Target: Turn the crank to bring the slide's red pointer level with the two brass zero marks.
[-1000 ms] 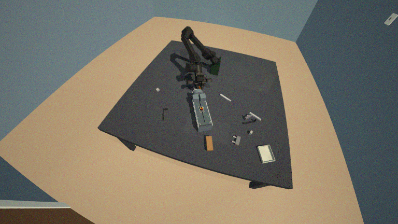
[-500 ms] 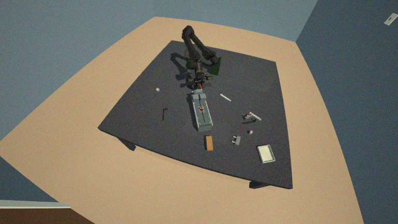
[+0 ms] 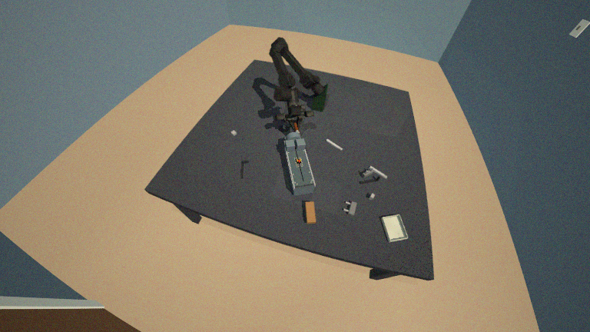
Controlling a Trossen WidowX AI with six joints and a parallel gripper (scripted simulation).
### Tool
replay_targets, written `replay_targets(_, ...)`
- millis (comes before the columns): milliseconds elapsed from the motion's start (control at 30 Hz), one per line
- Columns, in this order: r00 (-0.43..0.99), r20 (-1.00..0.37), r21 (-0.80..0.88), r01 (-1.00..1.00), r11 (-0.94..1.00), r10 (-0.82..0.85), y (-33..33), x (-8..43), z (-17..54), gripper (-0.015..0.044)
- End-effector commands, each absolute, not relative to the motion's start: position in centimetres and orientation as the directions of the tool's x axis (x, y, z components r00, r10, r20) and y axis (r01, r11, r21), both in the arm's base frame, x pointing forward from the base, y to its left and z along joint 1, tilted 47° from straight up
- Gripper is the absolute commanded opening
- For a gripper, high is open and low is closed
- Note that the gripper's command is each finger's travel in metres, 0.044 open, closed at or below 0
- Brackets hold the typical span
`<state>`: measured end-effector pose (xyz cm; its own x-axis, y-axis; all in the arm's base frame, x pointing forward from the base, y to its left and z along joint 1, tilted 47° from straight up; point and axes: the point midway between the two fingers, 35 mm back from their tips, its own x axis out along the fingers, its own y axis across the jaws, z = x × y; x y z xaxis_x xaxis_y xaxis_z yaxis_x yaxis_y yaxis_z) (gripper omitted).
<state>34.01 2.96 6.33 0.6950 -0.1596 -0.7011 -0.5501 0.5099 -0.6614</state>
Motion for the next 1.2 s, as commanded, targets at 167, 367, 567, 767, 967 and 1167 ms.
replay_targets(167, 0.708, -0.689, -0.669, -0.54, 0.511, -0.155, 3.1, 34.3, 7.5, 0.0)
replay_targets(367, 0.708, -0.689, -0.669, -0.54, 0.511, -0.155, 3.0, 34.4, 7.8, 0.0)
replay_targets(567, 0.708, -0.689, -0.669, -0.54, 0.511, -0.155, 3.0, 34.5, 7.9, 0.0)
replay_targets(767, 0.708, -0.689, -0.67, -0.54, 0.511, -0.155, 2.9, 34.6, 8.1, 0.0)
replay_targets(967, 0.708, -0.689, -0.67, -0.54, 0.51, -0.155, 2.9, 34.7, 8.2, 0.0)
replay_targets(1167, 0.708, -0.689, -0.67, -0.54, 0.51, -0.155, 2.8, 34.7, 8.3, 0.0)
